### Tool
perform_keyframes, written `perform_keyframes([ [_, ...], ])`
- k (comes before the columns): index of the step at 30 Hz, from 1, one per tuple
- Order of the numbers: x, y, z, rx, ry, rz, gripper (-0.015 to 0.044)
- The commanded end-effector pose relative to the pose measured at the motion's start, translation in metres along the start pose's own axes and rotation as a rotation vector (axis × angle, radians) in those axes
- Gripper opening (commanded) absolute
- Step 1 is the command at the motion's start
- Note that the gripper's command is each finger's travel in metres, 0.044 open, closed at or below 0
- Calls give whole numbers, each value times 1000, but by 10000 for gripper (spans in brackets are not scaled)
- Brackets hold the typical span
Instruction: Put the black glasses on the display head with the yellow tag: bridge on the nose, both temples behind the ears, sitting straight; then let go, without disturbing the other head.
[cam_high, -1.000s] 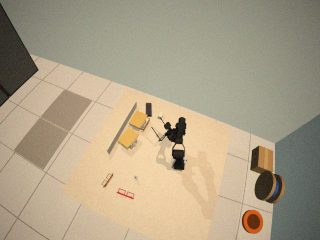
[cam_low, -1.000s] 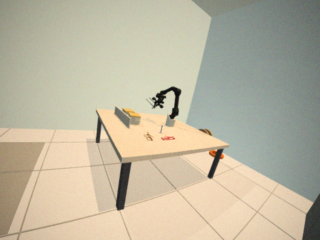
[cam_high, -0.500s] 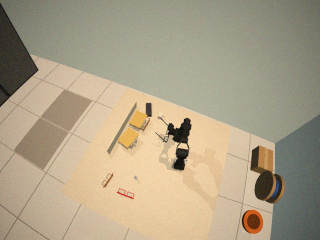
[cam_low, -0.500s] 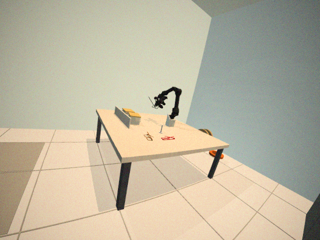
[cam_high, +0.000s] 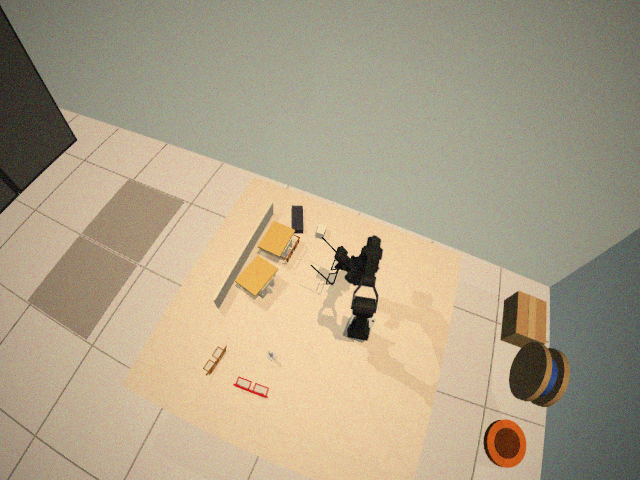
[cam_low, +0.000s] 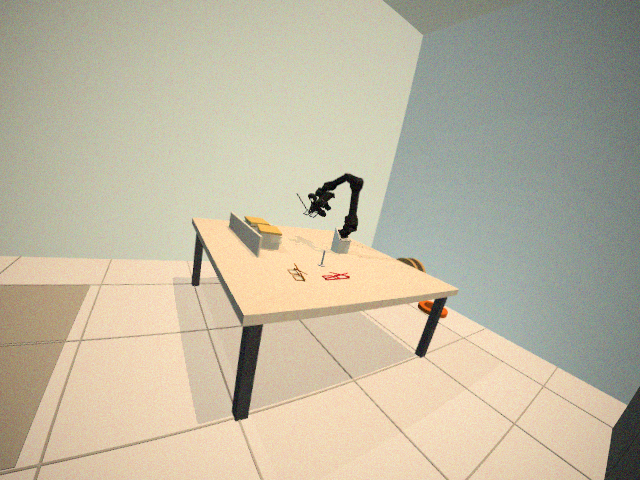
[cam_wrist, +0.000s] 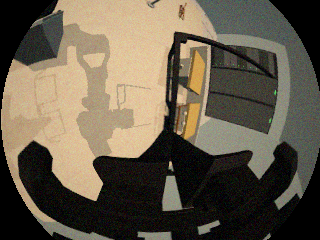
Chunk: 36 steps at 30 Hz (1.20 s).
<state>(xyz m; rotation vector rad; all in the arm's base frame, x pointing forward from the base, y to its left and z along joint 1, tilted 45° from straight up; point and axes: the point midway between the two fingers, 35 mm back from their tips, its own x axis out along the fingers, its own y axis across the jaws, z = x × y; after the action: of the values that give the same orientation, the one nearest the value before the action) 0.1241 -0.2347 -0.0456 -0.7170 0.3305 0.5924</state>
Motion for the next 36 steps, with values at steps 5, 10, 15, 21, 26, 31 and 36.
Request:
perform_keyframes([
  [5,0,0,0,3,1,1,0],
  [10,1,-1,1,7,-2,9,0],
  [15,13,-7,11,34,-18,73,0],
  [21,31,-16,27,74,-35,171,0],
  [26,45,-21,41,105,-40,252,0],
  [31,60,-25,57,134,-38,332,0],
  [36,73,-27,72,159,-29,410,0],
])
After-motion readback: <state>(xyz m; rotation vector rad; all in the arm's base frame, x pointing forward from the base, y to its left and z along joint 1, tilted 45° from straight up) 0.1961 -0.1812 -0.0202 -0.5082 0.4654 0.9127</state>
